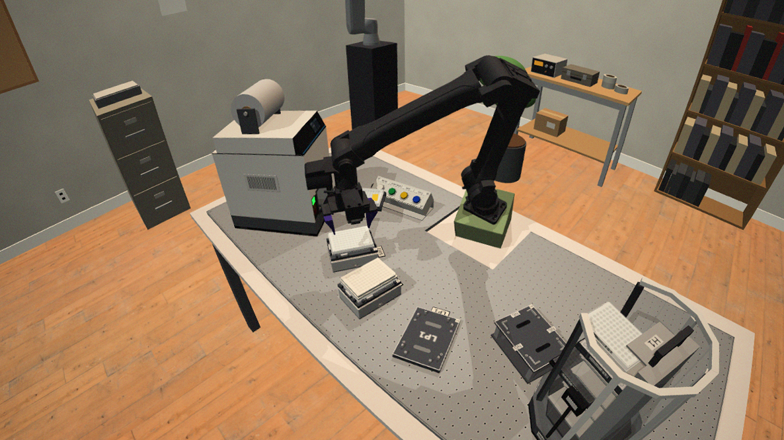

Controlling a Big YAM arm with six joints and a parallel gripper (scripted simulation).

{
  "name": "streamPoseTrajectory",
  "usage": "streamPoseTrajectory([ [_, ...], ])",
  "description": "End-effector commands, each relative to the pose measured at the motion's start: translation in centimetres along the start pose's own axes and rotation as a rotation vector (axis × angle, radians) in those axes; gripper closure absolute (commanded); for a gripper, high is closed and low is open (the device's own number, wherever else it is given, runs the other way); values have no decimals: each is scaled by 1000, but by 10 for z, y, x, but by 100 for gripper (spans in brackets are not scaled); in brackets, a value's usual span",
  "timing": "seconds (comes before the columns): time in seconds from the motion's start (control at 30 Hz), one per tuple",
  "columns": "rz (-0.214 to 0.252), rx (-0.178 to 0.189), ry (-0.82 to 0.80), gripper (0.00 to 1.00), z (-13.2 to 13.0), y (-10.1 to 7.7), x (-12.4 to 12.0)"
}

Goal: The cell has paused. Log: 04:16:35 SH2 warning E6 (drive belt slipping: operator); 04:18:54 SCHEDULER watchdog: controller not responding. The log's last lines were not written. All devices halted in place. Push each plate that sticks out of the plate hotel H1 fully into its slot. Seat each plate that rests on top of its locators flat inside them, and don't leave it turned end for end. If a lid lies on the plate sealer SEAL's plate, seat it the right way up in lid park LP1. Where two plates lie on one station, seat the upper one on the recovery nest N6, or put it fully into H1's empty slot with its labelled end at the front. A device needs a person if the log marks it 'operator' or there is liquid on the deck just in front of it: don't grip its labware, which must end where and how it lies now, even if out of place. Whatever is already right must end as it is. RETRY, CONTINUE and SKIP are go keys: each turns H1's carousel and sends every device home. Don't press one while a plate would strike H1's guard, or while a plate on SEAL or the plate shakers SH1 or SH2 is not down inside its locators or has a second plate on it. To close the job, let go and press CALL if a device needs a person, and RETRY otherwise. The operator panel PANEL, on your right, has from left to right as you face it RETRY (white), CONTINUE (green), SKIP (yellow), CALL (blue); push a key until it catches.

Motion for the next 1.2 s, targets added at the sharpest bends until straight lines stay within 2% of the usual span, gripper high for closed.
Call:
streamPoseTrajectory([
  [0.0,-5,-29,-3,0,-6,-5,4],
  [0.4,-5,-29,-3,0,-6,-5,4],
  [0.43,-6,-21,-4,0,2,-2,6],
  [0.47,-3,-16,10,0,4,-8,3],
  [0.53,-7,-64,-6,0,-11,-32,6],
  [0.67,-7,-64,-13,0,-11,-43,6],
  [0.77,-5,-48,-8,0,-12,-45,4],
  [0.87,-7,-65,-14,0,-10,-60,6],
  [0.97,-7,-65,-14,0,-10,-63,6],
  [1.0,-3,-34,-2,0,-14,-53,2],
  [1.03,-2,-34,-2,0,-14,-56,2],
  [1.1,-5,-62,-13,0,-10,-72,5],
  [1.17,-6,-66,-14,0,-9,-79,6],
])
Point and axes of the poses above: the point where the finger pads meet when closed, its own y axis out along the fingers, its own z axis across the jaws, x = y × z, the point moved 10 cm from there along -y, back along the fingers, and after that the axes turned 14 degrees about y, right-handed, at the moved point
